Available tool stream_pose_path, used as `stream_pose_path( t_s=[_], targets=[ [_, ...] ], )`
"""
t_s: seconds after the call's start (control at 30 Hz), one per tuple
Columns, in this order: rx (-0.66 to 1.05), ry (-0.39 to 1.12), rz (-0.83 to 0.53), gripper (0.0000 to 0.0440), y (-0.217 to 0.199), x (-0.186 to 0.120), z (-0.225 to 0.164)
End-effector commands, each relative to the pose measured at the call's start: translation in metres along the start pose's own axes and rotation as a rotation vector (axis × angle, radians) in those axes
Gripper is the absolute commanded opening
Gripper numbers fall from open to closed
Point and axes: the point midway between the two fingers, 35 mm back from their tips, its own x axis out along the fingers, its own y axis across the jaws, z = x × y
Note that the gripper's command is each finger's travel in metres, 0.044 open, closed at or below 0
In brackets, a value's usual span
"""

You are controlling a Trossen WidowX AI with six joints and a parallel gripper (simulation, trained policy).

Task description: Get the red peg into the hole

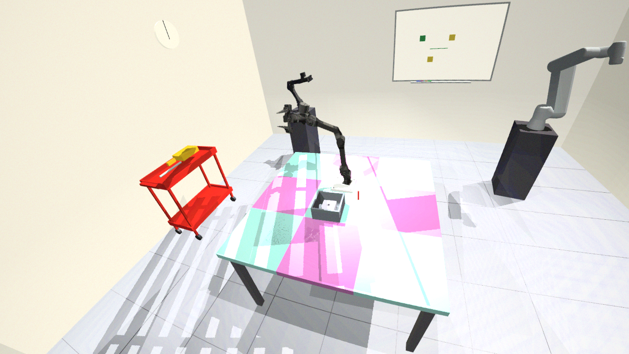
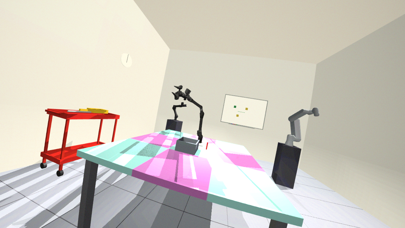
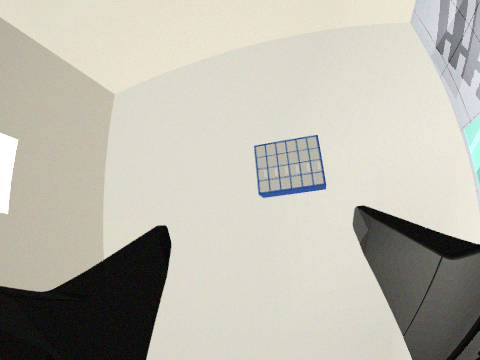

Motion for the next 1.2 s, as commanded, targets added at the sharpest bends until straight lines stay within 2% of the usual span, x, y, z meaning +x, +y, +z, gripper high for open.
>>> stream_pose_path(
  t_s=[0.0,0.03,0.3,0.6,0.87,1.17],
  targets=[
    [-0.002,-0.005,-0.011,0.0422,-0.006,0.002,0.001],
    [0.002,-0.008,-0.027,0.0439,-0.013,0.005,0.002],
    [0.056,-0.053,-0.222,0.044,-0.096,0.034,-0.017],
    [0.032,-0.055,-0.515,0.044,-0.196,0.043,-0.077],
    [-0.084,0.026,-0.768,0.044,-0.266,0.019,-0.147],
    [-0.258,0.18,-1.006,0.044,-0.321,-0.033,-0.22]
  ],
)
